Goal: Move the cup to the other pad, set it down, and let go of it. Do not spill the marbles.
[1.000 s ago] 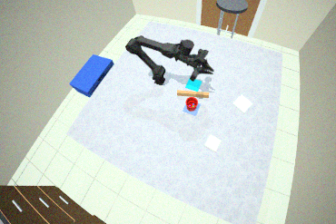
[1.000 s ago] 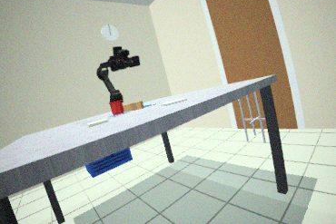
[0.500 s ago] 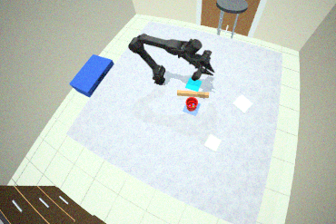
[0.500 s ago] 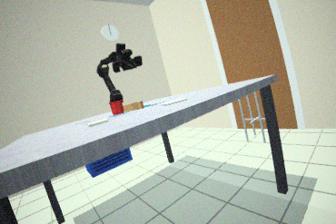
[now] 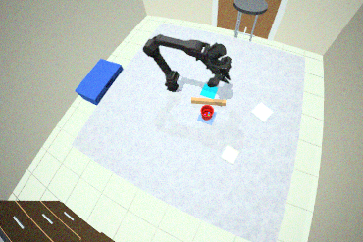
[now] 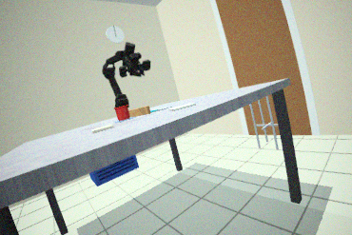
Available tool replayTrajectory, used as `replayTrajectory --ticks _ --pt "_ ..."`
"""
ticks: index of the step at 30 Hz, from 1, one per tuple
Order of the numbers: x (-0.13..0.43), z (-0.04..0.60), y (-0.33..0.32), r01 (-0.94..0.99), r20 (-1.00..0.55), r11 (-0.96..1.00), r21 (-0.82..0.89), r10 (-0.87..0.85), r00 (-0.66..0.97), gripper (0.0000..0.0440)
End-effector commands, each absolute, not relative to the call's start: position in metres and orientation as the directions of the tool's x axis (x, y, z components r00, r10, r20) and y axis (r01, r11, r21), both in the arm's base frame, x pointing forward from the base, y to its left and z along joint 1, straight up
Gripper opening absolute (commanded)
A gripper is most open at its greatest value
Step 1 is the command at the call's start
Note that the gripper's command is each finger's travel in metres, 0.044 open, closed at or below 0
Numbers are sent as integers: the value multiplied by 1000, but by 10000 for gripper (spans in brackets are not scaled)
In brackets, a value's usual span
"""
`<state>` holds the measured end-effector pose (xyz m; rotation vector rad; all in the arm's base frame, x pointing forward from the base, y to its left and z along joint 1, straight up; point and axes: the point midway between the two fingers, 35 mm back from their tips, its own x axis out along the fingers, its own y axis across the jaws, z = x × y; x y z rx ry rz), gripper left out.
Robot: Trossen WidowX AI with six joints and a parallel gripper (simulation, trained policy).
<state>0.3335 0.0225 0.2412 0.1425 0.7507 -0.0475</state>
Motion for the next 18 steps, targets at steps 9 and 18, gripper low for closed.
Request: replayTrajectory --ticks 9,18 --pt "329 228 18 120 -807 991 63 -20 591 106" --pt "324 217 11 117 -881 993 17 -41 471 115"
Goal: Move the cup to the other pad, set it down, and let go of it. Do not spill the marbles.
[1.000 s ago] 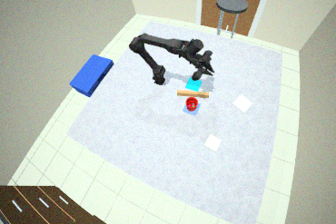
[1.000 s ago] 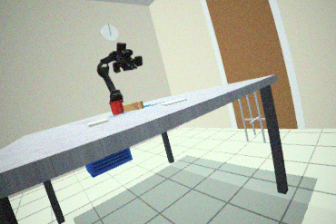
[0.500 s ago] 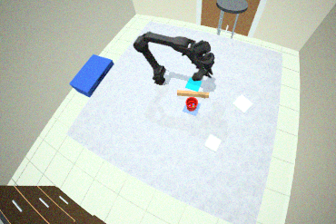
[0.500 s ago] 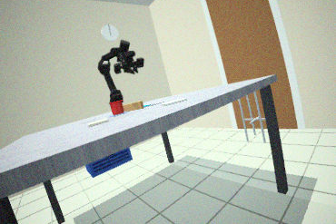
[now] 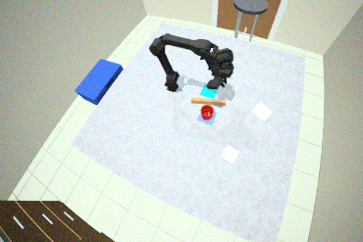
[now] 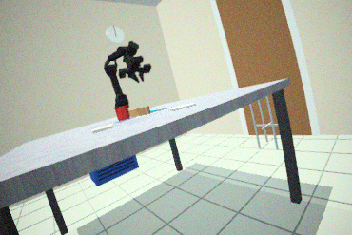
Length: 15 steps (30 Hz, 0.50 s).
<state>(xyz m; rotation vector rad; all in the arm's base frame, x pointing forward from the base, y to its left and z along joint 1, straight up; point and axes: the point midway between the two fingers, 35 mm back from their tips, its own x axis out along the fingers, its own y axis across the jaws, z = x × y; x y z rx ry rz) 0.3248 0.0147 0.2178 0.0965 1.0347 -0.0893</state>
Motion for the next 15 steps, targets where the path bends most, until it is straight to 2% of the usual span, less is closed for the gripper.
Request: replayTrajectory --ticks 1,15 --pt "323 216 10 116 -888 993 11 -43 457 116" --pt "312 200 -7 80 -963 995 -54 -73 259 115"
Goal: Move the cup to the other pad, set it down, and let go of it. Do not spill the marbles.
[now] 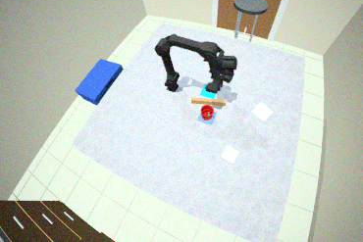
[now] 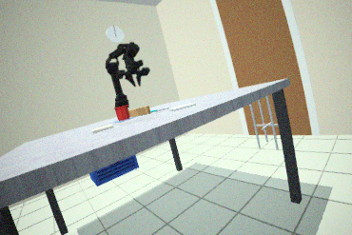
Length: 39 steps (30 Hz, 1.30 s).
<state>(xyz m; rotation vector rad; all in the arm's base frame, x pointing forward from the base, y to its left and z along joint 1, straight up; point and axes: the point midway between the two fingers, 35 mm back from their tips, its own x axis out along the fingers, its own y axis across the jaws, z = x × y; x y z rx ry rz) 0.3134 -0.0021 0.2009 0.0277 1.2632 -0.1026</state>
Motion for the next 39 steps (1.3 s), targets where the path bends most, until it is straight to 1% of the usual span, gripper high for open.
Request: replayTrajectory --ticks 1,14,31,39 --pt "311 198 -9 77 -967 995 -57 -75 245 113" --pt "298 177 -31 24 -993 995 -95 -97 74 115" --pt "290 137 -62 -26 -994 994 -106 -107 -37 160" --pt "286 113 -73 -59 -992 994 -95 -99 -73 171"
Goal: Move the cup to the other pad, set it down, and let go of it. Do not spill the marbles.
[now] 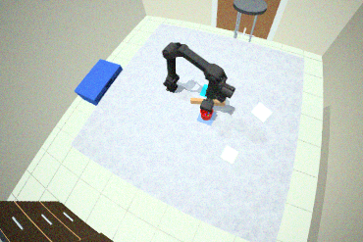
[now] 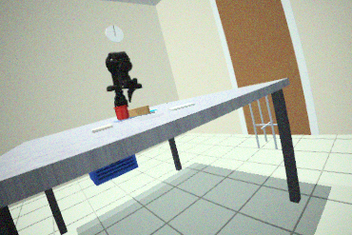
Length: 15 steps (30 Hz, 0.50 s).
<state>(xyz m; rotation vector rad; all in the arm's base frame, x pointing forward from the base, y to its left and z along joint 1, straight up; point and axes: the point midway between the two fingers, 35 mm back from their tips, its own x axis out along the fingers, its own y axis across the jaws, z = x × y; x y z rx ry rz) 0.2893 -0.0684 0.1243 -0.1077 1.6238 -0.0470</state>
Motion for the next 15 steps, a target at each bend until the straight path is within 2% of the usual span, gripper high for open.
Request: replayTrajectory --ticks 1,13,15 --pt "286 109 -74 -65 -992 994 -93 -98 -78 172" --pt "281 64 -82 -172 -991 984 -49 -69 -113 177" --pt "280 59 -83 -201 -991 979 -41 -65 -115 133"
